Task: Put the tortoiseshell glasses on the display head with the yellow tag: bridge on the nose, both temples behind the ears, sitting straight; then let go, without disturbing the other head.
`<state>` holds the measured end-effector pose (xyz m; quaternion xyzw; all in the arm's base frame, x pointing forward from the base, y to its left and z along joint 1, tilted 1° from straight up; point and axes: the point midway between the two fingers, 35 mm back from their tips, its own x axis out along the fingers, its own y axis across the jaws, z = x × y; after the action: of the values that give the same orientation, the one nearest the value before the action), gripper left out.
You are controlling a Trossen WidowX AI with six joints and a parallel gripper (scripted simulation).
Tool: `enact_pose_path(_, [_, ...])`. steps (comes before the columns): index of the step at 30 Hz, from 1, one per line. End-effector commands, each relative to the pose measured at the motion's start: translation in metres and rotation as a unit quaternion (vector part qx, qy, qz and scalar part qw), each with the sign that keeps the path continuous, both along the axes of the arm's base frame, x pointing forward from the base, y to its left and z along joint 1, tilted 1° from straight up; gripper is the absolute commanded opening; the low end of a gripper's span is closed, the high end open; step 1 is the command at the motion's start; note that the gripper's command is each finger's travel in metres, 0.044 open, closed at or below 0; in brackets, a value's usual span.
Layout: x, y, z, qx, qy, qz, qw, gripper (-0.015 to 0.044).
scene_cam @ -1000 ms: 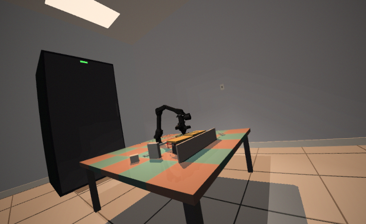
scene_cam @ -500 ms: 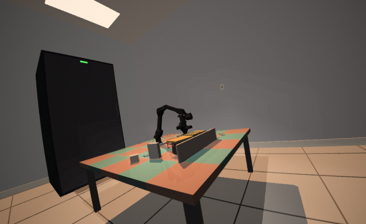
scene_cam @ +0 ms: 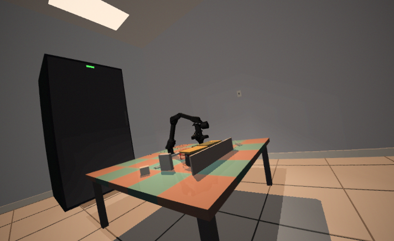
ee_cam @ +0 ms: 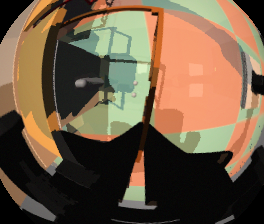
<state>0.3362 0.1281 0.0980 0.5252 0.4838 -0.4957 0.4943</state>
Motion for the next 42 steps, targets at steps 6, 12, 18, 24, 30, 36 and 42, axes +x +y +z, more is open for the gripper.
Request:
enact_pose_path(6, [0.014, -0.001, 0.001, 0.001, -0.001, 0.001, 1.000, 0.0000])
enact_pose_path(12, [0.022, -0.001, 0.002, 0.001, -0.001, 0.001, 1.000, 0.0000])
enact_pose_path(18, [0.031, -0.002, 0.002, 0.001, -0.002, 0.001, 1.000, 0.0000])
enact_pose_path(24, [0.039, -0.002, 0.003, 0.001, -0.002, 0.001, 1.000, 0.0000])
enact_pose_path(30, [0.048, -0.002, 0.003, 0.001, -0.002, 0.001, 1.000, 0.0000])
enact_pose_path(36, [0.056, -0.003, 0.004, 0.001, -0.003, 0.001, 1.000, 0.0000])
enact_pose_path(42, [0.060, -0.003, 0.004, 0.001, -0.003, 0.001, 1.000, 0.0000])
